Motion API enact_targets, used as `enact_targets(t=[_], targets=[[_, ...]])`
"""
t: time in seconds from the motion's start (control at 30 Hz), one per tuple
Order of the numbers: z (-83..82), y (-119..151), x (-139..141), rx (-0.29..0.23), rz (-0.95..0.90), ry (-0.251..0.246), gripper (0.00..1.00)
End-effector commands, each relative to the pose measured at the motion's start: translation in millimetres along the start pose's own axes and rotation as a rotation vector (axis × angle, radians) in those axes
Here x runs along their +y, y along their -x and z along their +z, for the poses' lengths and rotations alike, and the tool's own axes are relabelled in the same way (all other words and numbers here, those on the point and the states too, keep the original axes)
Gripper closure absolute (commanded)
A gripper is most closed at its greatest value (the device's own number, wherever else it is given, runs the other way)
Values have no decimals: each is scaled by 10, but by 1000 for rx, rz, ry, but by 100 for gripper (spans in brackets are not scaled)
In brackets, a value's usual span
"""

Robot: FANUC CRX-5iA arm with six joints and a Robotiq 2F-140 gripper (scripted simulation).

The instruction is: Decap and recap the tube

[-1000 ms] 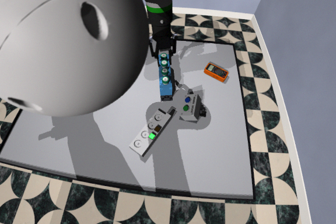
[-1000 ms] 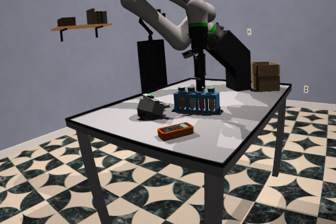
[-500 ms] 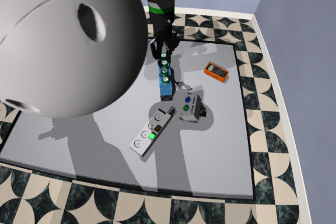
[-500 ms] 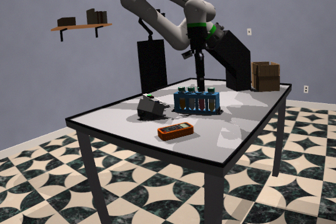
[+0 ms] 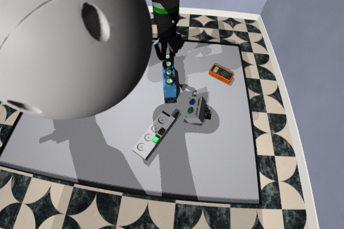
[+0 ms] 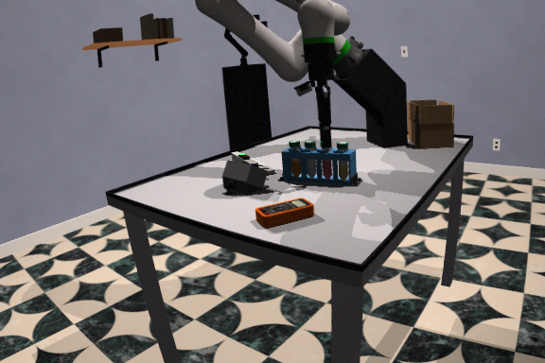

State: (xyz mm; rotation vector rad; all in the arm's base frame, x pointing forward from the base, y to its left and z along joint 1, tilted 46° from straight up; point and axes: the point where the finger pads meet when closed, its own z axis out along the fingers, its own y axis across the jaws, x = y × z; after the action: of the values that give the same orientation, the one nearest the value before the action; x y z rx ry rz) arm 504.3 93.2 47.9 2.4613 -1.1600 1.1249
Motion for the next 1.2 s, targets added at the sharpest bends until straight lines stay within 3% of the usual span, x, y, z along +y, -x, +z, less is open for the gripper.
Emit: enact_targets(t=[0.0,0.7,0.97,1.0,1.17], targets=[[-4,0,-6,0,78,-1,70],[-7,0,-6,0,1025,-1,70],[-7,0,-6,0,1025,-1,70],[5,0,-6,0,1025,-1,59],[5,0,-6,0,1025,-1,59]])
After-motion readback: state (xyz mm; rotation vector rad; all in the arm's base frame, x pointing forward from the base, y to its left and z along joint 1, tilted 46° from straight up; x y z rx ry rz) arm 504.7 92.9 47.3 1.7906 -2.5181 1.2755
